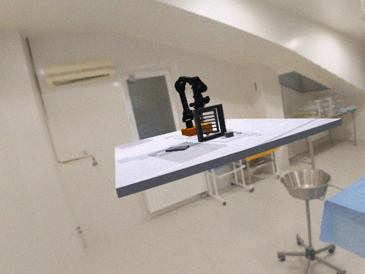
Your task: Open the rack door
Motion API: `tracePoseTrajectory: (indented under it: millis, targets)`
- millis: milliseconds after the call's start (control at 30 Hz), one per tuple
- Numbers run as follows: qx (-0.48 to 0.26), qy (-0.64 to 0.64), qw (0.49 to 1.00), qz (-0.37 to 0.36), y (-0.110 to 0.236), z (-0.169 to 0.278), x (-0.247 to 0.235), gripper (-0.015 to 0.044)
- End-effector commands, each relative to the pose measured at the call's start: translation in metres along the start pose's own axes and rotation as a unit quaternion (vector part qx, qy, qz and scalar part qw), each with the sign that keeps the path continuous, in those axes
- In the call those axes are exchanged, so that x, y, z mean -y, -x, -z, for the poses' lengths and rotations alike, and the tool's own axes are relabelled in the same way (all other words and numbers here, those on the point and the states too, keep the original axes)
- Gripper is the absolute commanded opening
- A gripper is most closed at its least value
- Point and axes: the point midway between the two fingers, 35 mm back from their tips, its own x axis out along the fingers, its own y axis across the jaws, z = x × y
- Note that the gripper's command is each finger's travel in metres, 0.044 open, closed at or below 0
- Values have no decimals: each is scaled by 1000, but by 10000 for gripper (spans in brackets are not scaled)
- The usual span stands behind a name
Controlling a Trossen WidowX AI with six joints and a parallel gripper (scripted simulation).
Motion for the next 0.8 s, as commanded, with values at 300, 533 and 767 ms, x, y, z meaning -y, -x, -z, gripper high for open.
tracePoseTrajectory:
  millis: [300,533,767]
  targets:
    - [4,-92,996,0,0,-7,-22,16]
    - [4,-139,990,-1,0,-13,-34,16]
    - [4,-185,983,-2,0,-19,-46,16]
